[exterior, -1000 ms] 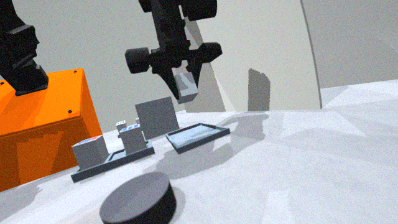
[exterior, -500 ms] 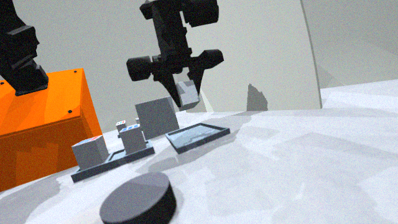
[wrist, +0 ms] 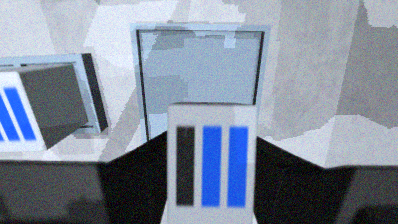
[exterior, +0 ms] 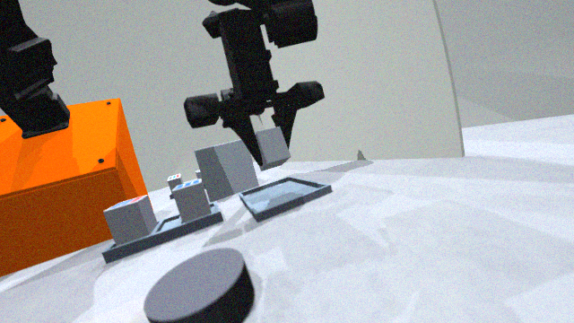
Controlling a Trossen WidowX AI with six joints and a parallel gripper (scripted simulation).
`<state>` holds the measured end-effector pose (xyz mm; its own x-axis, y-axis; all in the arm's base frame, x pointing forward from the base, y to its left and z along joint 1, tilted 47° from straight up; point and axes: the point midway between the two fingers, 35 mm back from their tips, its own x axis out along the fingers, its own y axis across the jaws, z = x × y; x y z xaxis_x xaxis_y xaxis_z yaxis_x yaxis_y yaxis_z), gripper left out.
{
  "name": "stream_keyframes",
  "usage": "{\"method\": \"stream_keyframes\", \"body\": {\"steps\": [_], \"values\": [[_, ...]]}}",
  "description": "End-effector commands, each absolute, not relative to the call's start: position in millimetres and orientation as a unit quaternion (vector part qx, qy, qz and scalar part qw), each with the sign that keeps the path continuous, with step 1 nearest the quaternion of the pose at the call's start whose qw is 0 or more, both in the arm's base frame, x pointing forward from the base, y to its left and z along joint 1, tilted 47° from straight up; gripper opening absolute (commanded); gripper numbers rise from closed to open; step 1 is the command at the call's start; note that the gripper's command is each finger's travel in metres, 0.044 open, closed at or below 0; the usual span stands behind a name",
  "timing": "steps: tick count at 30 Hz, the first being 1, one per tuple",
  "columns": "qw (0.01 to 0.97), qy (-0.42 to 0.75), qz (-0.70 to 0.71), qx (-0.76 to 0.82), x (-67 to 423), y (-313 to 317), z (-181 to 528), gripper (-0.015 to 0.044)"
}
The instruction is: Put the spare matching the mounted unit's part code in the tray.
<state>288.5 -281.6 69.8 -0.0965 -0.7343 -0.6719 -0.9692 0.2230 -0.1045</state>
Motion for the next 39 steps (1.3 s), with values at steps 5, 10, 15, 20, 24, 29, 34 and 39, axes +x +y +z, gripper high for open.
{"method": "stream_keyframes", "body": {"steps": [5,10,15,20,24,29,34,39], "values": [[0.312,0.714,0.192,-0.597,288,-286,62,0.0],[0.311,0.714,0.192,-0.597,286,-290,59,0.0],[0.311,0.714,0.191,-0.597,284,-293,56,0.0],[0.31,0.715,0.191,-0.597,283,-297,52,0.0],[0.309,0.715,0.19,-0.598,281,-300,50,0.0],[0.31,0.718,0.186,-0.595,280,-301,53,0.0053],[0.31,0.718,0.186,-0.595,280,-301,53,0.0184],[0.31,0.718,0.186,-0.595,280,-301,53,0.0315]]}}
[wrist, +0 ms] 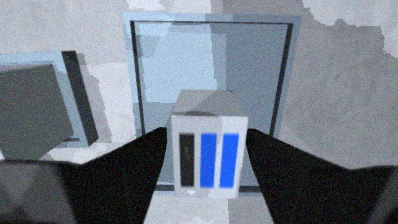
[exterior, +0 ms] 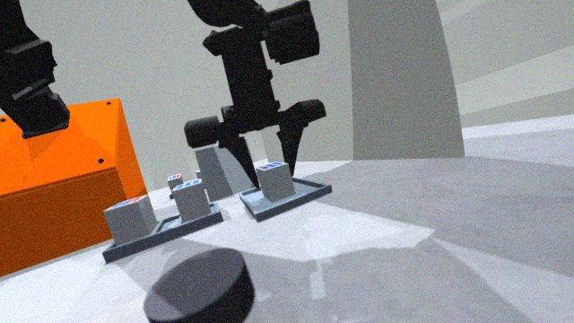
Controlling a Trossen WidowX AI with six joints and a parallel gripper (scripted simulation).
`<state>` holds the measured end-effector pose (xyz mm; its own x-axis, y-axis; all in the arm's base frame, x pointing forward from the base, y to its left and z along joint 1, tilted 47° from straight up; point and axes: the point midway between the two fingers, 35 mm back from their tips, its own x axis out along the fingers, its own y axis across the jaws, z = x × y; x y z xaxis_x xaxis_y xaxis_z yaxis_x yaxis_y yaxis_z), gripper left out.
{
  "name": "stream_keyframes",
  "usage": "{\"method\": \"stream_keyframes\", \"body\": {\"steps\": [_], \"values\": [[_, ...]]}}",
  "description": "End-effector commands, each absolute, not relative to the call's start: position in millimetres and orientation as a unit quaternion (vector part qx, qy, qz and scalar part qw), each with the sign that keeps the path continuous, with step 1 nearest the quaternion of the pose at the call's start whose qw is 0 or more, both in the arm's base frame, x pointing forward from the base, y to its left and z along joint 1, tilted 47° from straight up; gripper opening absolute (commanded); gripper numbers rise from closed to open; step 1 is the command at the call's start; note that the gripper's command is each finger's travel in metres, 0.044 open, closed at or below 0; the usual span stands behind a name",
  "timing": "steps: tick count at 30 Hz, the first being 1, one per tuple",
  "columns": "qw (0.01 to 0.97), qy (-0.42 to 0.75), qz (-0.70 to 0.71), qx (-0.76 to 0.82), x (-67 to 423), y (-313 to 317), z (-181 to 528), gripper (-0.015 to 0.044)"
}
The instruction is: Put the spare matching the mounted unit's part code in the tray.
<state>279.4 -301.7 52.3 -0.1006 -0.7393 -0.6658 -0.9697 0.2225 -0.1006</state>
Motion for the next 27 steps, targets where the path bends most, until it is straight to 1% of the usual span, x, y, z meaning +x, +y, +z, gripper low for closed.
{"method": "stream_keyframes", "body": {"steps": [1,5,7,13,27], "values": [[0.31,0.718,0.186,-0.595,280,-301,53,0.0341],[0.31,0.718,0.186,-0.595,280,-301,53,0.044],[0.311,0.717,0.187,-0.595,283,-293,60,0.044],[0.311,0.714,0.191,-0.597,292,-222,121,0.044],[0.31,0.714,0.197,-0.596,292,-222,118,0.044]]}}
